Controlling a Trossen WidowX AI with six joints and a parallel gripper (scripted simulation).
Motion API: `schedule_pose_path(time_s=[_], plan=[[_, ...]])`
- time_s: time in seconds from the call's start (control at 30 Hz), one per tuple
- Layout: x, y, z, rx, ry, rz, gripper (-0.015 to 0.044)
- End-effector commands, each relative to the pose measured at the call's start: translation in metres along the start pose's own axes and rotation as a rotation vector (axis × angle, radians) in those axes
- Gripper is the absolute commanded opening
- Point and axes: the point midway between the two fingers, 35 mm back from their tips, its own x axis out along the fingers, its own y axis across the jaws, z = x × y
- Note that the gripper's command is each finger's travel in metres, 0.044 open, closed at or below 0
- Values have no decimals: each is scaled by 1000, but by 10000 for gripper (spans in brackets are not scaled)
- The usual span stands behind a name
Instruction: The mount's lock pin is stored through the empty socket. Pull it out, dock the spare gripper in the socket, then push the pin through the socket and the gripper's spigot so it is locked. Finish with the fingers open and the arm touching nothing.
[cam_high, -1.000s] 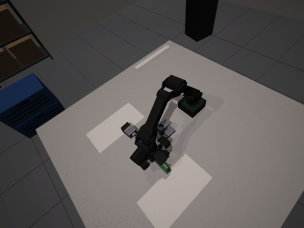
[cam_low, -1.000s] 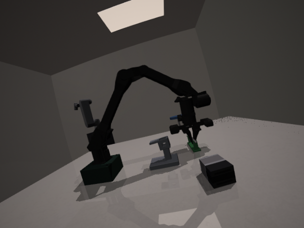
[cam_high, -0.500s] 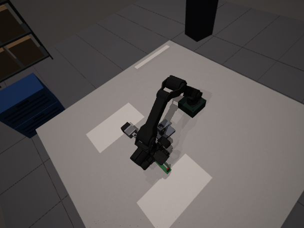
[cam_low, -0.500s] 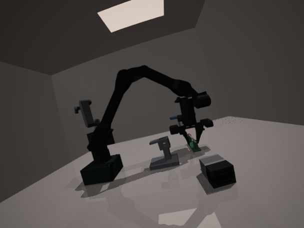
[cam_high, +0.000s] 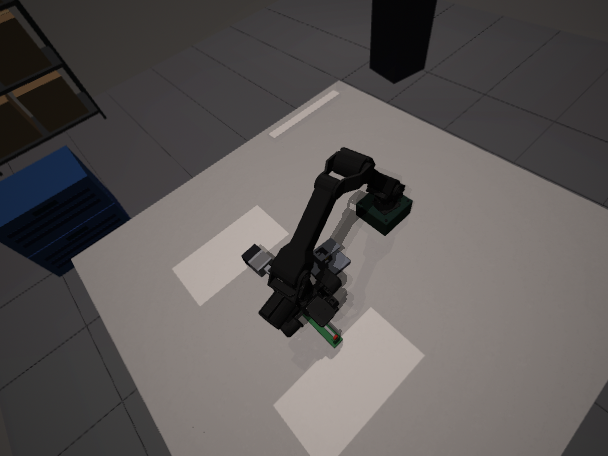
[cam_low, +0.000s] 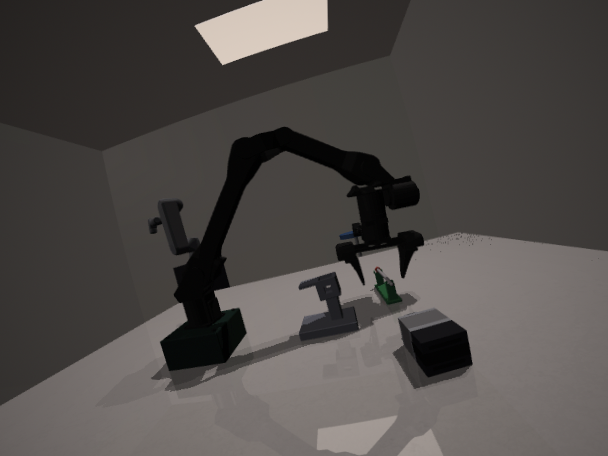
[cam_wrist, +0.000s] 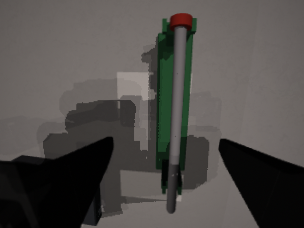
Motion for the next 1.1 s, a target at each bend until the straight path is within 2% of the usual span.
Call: schedule_pose_path(time_s=[0.0, 1.07], plan=[[-10, 0, 1, 0, 0, -1, 440], [-68, 9, 4, 1, 6, 31, 440]])
